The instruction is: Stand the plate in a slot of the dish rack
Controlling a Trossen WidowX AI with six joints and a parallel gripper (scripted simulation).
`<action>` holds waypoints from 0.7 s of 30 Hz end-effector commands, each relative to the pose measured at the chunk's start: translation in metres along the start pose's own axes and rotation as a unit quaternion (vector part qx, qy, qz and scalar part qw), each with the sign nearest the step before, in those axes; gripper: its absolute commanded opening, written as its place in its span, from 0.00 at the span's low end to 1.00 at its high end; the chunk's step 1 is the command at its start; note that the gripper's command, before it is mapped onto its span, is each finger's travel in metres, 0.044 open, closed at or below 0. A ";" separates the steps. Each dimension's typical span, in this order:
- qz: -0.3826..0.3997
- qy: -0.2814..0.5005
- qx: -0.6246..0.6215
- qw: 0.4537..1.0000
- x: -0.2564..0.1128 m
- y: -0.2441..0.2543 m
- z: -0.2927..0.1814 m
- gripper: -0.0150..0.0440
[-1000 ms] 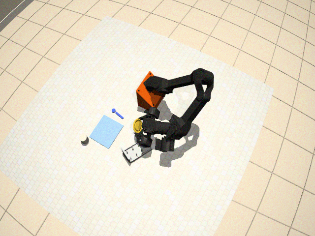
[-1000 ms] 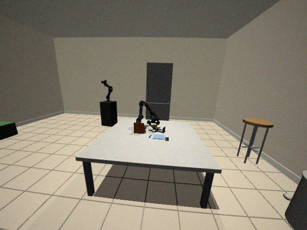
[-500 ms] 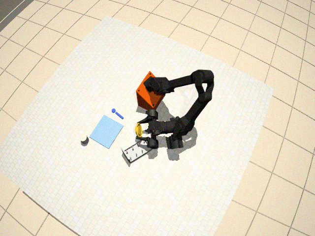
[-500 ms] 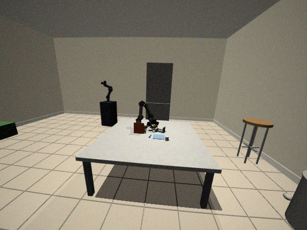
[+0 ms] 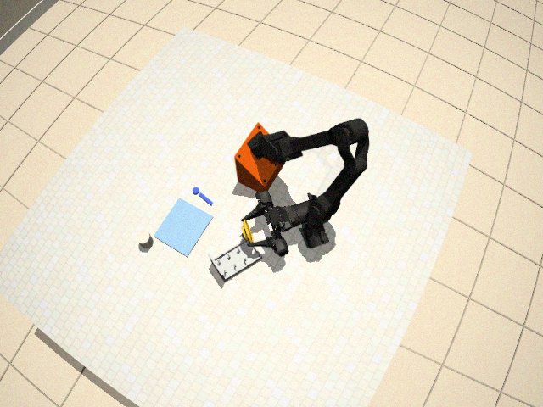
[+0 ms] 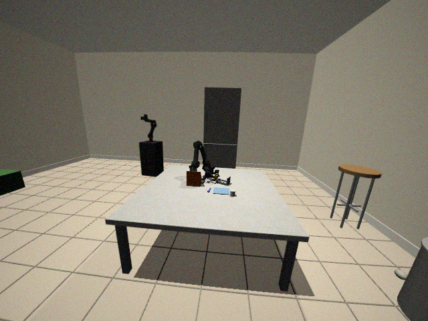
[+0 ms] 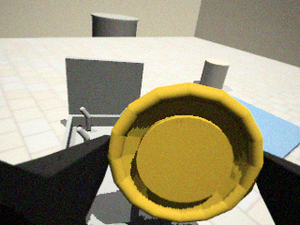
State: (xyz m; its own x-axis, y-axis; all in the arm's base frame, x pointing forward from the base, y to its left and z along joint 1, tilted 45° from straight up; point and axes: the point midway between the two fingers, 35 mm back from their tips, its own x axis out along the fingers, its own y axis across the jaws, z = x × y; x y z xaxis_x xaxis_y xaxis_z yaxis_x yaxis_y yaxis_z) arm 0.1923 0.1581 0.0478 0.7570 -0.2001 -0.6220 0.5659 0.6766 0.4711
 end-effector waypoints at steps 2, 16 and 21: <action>0.057 -0.026 0.002 0.998 -0.010 0.005 -0.003 0.25; 0.145 -0.056 0.011 0.988 -0.029 0.012 -0.008 0.25; 0.145 -0.056 0.011 0.988 -0.029 0.012 -0.008 0.25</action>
State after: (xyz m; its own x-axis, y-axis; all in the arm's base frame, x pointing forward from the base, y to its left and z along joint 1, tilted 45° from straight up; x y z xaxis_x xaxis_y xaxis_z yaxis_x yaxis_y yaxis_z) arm 0.1742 0.1780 0.0657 0.9149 -0.0785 -0.3961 0.3316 0.7057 0.6262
